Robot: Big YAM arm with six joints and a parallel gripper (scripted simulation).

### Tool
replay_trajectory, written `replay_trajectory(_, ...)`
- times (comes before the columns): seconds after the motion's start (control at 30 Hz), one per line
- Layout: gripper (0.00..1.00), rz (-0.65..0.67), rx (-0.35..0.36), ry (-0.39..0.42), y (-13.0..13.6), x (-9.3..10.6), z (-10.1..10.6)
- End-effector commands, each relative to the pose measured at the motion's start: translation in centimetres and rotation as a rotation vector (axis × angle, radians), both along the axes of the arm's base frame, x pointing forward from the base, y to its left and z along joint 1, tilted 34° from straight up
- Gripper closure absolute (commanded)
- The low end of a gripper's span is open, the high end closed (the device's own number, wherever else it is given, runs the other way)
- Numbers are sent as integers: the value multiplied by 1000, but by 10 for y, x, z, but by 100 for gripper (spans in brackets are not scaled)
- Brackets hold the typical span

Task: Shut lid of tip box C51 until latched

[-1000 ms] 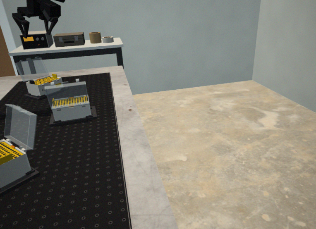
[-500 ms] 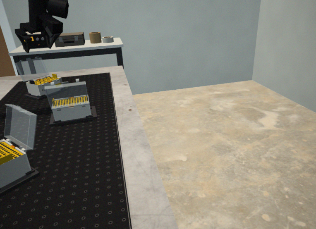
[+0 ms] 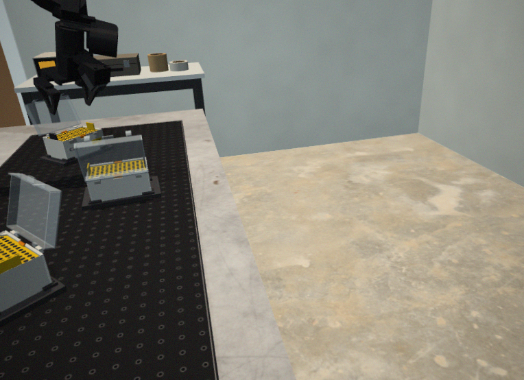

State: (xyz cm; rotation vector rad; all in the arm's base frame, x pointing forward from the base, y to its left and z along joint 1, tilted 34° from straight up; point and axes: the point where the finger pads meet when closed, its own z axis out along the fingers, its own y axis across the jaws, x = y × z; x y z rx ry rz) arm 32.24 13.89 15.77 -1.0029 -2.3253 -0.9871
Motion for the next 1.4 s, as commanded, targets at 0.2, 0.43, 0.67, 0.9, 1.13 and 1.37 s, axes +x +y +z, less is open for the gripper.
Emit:
replay_trajectory(0.2,0,-12,-1,12,25,9,-29)
replay_trajectory(0.43,0,-12,-3,12,43,13,-58)
replay_trajectory(0.67,0,-27,7,-54,49,32,-48)
replay_trajectory(0.9,0,-19,2,-19,47,24,-59)
replay_trajectory(1.13,0,-19,2,-19,47,24,-59)
replay_trajectory(1.37,0,-19,2,-19,47,24,-59)
